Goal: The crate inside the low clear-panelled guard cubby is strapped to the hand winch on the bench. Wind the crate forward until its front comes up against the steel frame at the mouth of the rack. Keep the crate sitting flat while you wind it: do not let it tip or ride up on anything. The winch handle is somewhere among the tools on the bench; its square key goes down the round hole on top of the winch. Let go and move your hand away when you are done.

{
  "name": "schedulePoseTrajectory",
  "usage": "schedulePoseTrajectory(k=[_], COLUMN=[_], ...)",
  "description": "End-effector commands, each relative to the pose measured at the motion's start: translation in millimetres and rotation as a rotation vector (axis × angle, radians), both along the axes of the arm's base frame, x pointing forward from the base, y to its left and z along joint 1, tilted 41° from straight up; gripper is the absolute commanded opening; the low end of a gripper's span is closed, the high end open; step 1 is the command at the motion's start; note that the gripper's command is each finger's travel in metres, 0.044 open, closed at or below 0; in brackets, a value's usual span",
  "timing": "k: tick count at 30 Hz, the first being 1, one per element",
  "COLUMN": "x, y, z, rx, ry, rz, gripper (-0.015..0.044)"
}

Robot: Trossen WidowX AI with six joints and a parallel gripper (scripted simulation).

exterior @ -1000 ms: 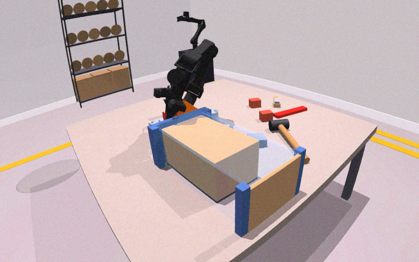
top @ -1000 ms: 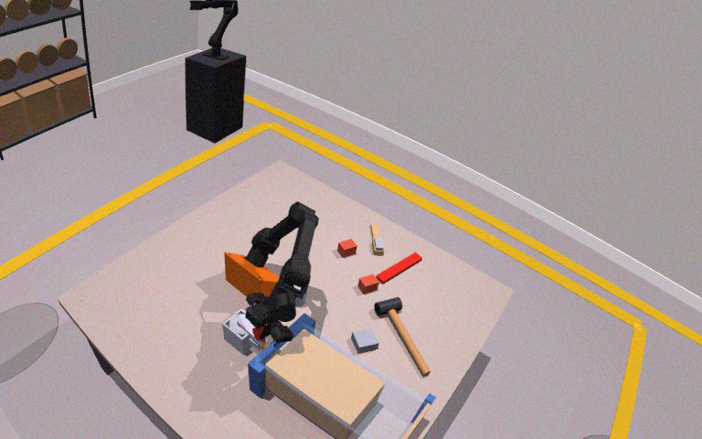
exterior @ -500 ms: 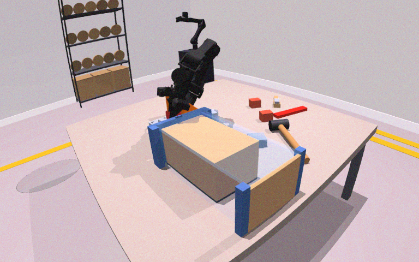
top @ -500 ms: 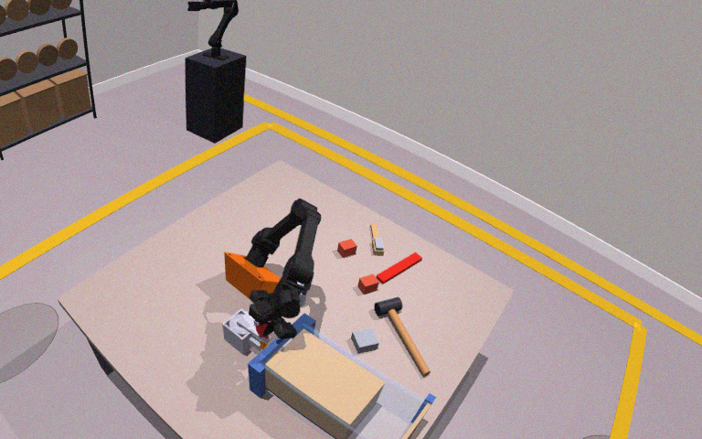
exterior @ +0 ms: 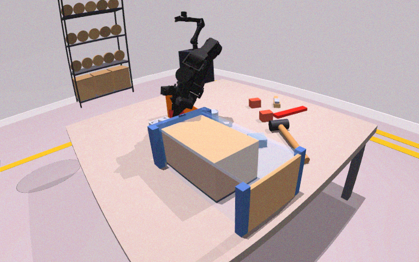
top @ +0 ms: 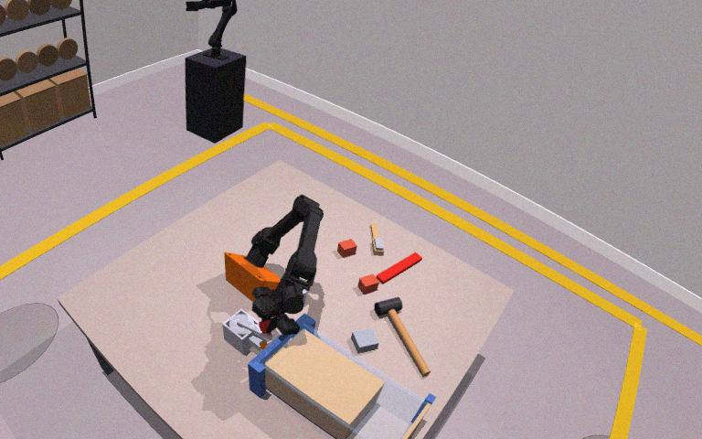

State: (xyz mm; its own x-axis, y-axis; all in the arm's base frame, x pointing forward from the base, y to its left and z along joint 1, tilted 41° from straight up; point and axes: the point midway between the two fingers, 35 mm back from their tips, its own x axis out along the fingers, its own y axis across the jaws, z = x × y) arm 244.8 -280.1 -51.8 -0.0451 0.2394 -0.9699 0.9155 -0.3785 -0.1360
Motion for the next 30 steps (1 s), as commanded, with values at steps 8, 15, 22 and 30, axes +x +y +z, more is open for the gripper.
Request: schedulePoseTrajectory(k=[8,15,22,30], x=[-7,-11,-17,-23], y=[25,31,37,44], z=[13,17,21,25], rx=[0.042,0.042,0.043,0.044], ry=[0.008,0.009,0.009,0.01], rz=[0.001,0.001,0.001,0.001], gripper=[0.0,0.0,0.0,0.0])
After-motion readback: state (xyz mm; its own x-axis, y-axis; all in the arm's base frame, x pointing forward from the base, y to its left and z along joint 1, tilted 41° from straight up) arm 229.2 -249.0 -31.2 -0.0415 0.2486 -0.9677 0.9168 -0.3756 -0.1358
